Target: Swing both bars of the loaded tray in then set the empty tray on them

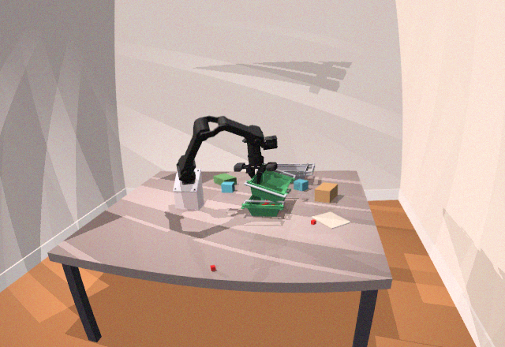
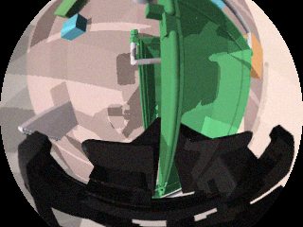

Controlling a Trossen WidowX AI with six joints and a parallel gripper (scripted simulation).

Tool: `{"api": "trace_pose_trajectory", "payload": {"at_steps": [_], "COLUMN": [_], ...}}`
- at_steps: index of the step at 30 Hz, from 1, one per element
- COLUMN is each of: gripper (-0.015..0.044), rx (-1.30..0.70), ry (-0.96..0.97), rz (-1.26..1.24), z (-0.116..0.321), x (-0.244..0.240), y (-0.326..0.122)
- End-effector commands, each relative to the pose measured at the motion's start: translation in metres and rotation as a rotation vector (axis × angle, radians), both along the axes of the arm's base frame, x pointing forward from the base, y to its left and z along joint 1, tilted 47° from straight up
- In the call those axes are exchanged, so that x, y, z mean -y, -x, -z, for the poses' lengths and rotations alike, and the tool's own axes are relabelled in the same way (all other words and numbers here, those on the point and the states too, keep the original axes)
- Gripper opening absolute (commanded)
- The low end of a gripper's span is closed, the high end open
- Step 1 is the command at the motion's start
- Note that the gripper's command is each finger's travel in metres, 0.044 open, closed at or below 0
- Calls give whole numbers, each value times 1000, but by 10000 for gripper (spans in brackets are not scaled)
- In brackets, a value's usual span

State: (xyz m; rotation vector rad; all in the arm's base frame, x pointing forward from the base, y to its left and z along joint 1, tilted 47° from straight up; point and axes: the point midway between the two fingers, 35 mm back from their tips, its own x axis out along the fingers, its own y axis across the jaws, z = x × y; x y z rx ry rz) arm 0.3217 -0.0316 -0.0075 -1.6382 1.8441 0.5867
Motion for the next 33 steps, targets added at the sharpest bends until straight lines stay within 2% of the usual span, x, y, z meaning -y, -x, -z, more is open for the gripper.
{"api": "trace_pose_trajectory", "payload": {"at_steps": [1,22,33], "gripper": [0,0,0], "rx": [-31,-1,-31], "ry": [-3,0,-3], "rz": [9,0,9], "z": [3,0,8], "x": [4,0,8], "y": [7,0,11]}}
